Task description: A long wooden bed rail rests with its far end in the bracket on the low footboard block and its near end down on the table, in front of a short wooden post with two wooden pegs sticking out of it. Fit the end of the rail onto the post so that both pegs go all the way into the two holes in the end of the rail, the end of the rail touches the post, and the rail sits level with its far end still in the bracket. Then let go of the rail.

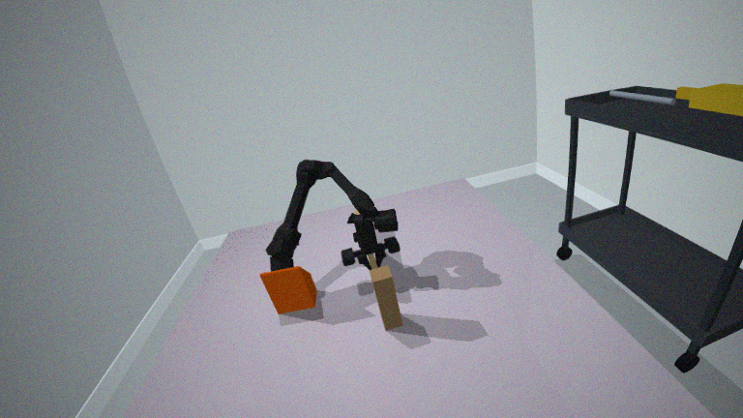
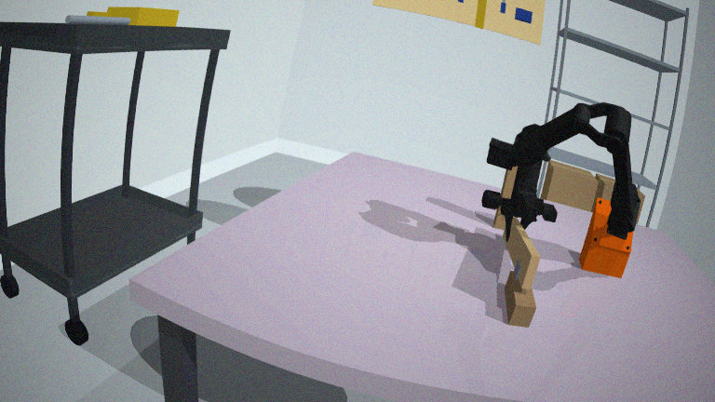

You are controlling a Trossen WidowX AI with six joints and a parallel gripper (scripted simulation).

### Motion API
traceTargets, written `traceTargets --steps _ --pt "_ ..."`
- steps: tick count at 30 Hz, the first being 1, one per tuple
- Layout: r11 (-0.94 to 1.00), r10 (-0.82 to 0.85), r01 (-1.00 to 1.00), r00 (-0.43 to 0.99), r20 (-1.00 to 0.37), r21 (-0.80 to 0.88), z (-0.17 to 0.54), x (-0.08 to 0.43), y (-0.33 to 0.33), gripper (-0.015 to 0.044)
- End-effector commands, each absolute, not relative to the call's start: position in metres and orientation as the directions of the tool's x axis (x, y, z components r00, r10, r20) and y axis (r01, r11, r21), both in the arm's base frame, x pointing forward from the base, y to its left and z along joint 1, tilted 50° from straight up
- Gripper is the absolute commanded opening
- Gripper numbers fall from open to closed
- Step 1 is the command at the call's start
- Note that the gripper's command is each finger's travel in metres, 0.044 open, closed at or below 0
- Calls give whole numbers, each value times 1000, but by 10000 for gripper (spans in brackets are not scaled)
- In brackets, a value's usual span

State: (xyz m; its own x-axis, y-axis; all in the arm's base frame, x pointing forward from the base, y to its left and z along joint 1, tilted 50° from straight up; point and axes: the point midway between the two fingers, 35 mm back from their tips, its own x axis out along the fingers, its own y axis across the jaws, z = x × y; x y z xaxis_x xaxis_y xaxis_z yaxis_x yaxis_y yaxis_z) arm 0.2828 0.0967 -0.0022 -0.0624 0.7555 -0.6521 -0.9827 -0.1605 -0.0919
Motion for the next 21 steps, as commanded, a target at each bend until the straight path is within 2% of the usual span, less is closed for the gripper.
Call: traceTargets --steps 1,21 --pt "-157 758 -983 -56 -650 -97 0 285 94 0" --pt "-157 758 -983 -56 -650 -97 7 286 86 0"
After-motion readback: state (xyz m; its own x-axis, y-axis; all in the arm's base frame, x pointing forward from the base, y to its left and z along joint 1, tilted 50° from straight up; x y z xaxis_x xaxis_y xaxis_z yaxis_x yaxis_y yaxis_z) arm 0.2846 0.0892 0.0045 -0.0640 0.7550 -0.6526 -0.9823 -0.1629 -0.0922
